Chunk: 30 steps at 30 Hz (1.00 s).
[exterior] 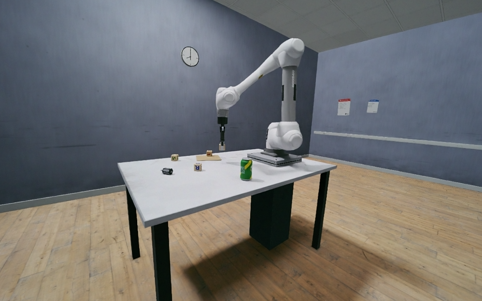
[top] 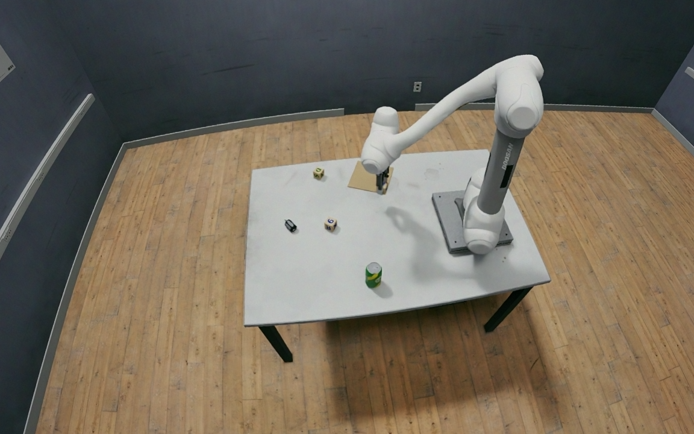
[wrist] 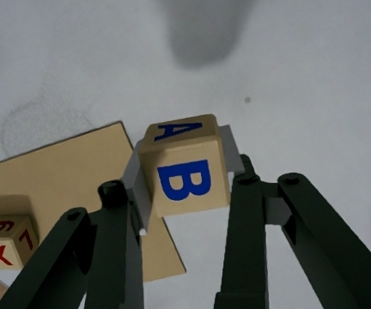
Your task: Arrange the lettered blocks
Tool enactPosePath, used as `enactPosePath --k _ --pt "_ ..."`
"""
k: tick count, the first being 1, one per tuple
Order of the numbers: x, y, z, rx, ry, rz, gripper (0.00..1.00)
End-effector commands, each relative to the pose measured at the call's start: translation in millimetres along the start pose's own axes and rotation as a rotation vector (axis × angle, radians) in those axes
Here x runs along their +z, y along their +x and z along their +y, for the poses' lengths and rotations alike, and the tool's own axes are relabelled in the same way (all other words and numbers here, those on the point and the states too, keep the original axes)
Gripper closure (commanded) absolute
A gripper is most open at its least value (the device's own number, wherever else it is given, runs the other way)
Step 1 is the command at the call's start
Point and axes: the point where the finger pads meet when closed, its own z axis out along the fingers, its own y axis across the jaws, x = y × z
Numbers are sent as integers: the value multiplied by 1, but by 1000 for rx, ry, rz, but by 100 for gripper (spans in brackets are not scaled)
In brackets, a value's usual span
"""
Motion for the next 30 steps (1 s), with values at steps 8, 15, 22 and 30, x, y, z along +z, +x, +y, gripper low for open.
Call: enactPosePath --k 8,15,22,30 --pt "-4 -27 -14 330 4 1 67" --pt "-5 -43 -24 551 4 0 67" --pt "-6 -57 -33 750 4 0 67" --pt "-6 -74 -46 1003 4 0 67"
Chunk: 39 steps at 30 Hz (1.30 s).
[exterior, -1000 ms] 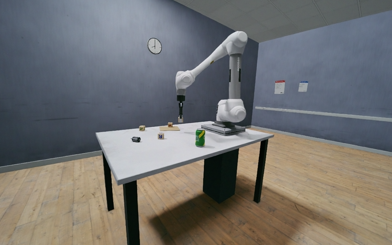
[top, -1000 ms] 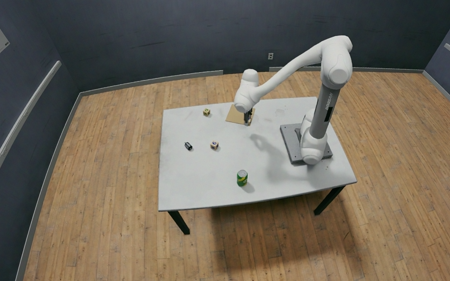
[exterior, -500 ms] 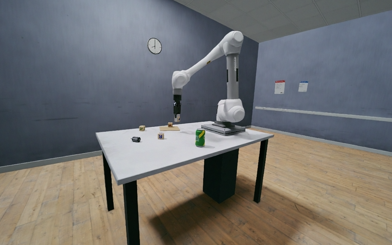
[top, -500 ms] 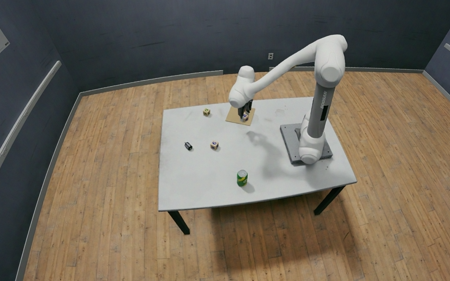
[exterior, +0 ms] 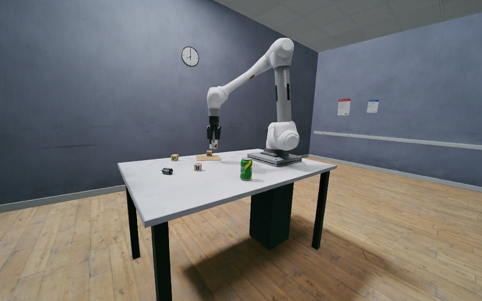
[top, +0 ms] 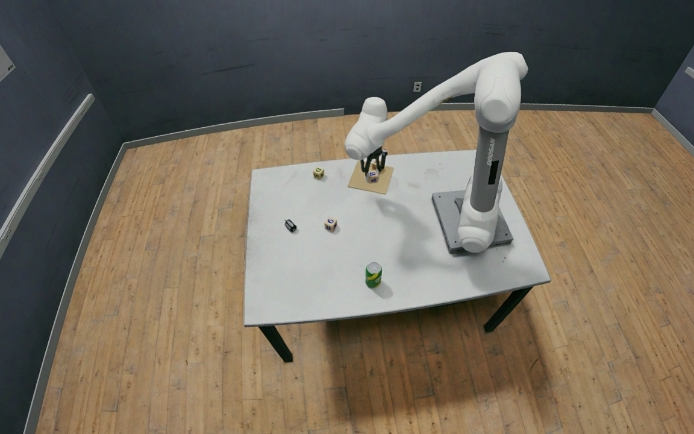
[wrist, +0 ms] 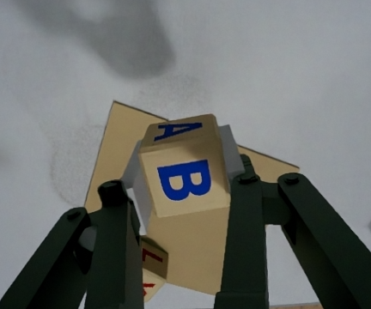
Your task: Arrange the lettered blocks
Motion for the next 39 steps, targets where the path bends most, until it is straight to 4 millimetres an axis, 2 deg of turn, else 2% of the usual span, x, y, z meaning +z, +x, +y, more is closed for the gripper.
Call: enactPosePath --k 1,4,5,19,25,39 --pt "-2 -13 5 139 7 -2 67" --pt "-2 -15 6 170 7 -3 67" --pt "-2 -22 7 251 7 -3 67" --pt "-2 -59 15 686 6 -4 67" --pt "-2 -67 16 776 6 -4 67" --pt "-2 -66 18 778 4 -2 67"
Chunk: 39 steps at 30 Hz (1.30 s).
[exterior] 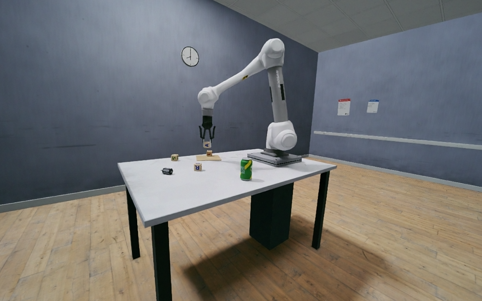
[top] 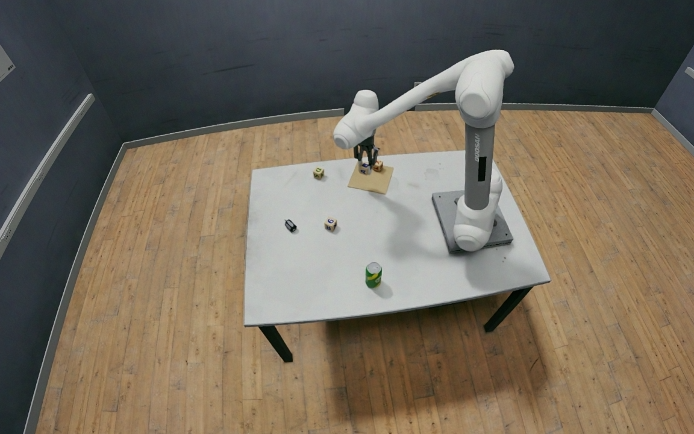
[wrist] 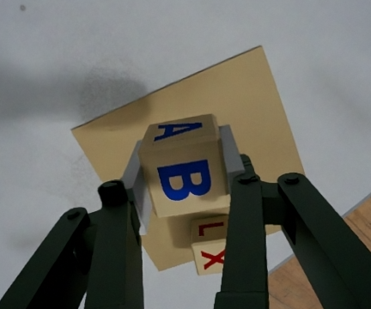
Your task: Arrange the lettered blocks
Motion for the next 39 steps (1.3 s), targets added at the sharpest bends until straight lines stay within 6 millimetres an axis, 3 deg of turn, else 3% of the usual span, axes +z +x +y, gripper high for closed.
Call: enactPosePath --k 1,16,28,39 --pt "-1 -1 3 1 2 -2 67" --pt "38 0 0 2 3 -2 67" --pt "89 1 0 1 3 -2 67" --pt "98 1 0 1 3 -2 67"
